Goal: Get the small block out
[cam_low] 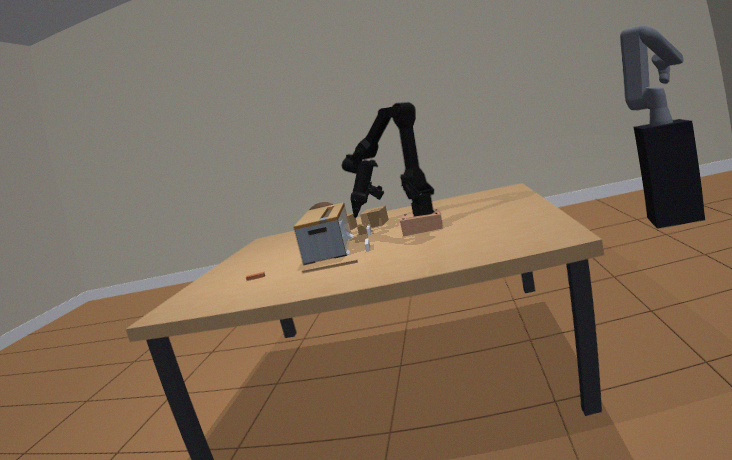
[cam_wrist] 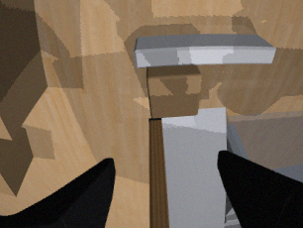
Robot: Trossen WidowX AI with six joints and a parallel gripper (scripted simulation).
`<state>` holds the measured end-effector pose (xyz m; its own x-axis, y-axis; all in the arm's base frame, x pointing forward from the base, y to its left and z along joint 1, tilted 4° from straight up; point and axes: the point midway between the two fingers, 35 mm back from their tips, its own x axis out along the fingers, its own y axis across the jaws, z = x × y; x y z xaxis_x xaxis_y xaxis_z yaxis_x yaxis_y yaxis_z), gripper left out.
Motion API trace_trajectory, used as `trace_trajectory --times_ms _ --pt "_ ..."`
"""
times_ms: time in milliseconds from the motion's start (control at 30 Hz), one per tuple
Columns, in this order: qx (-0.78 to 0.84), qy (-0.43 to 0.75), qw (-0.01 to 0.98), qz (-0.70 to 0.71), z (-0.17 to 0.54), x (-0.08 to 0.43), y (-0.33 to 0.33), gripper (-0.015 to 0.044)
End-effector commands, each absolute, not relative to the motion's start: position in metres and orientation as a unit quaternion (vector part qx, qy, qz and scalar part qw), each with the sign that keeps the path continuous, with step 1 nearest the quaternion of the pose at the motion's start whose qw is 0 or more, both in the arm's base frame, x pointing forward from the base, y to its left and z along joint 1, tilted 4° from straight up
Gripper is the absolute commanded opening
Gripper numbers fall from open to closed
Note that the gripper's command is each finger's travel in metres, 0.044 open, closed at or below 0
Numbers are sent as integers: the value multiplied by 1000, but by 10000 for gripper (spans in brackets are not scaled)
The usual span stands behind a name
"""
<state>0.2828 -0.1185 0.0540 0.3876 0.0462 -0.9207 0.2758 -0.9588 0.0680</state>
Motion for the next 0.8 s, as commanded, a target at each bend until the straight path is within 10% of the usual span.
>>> trace_trajectory --times_ms 0,767 --pt "824 103 103 -548 43 281 -117 285" --pt "824 103 103 -548 7 280 -117 285"
